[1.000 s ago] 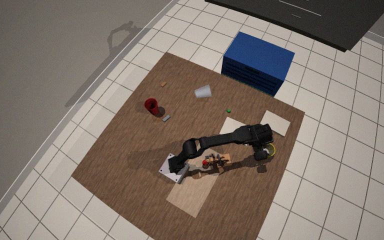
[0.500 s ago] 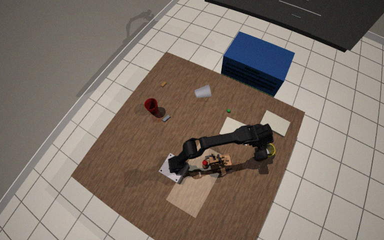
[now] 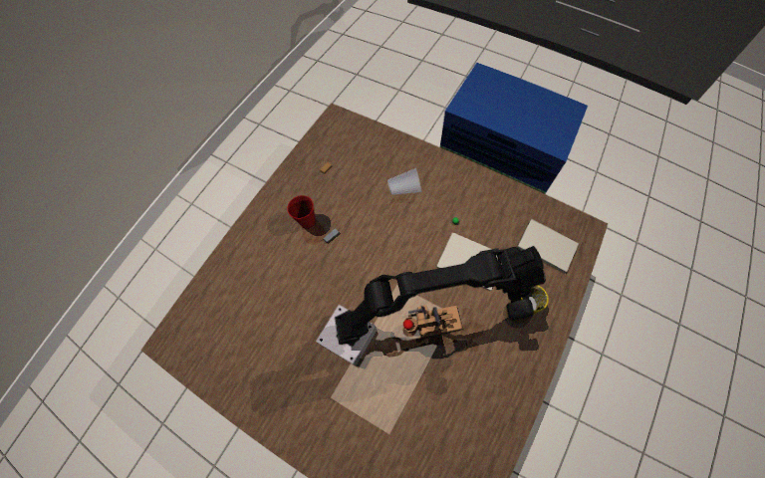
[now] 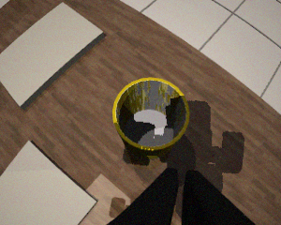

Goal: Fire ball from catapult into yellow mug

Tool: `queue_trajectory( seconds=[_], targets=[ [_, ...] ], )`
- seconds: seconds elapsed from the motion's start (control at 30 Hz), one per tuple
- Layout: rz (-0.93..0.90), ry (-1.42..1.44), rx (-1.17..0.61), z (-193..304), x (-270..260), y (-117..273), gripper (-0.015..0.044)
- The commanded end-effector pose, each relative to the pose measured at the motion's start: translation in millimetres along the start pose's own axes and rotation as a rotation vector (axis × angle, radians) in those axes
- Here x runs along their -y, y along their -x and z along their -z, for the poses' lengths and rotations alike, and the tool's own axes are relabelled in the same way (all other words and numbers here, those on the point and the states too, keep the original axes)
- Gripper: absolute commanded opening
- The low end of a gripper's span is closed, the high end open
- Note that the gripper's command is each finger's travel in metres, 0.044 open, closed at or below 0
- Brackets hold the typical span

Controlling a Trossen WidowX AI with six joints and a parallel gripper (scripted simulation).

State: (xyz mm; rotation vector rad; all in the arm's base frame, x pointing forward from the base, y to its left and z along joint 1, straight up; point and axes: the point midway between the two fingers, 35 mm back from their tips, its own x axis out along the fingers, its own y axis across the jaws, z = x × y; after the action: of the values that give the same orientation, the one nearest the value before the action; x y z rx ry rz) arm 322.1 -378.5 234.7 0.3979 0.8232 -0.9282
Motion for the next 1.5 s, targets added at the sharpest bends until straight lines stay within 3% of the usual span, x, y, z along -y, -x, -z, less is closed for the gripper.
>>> queue_trajectory(
  seconds=[0.0, 0.23, 0.83, 1.47],
  targets=[
    [0.004, -0.005, 0.003, -1, 0, -1, 0.0000],
    [0.007, 0.029, -0.024, 8, -5, -3, 0.0000],
    [0.031, 0.485, -0.333, 118, -57, -10, 0.0000],
    [0.037, 1.026, -0.638, 229, -76, 14, 0.0000]
  ],
)
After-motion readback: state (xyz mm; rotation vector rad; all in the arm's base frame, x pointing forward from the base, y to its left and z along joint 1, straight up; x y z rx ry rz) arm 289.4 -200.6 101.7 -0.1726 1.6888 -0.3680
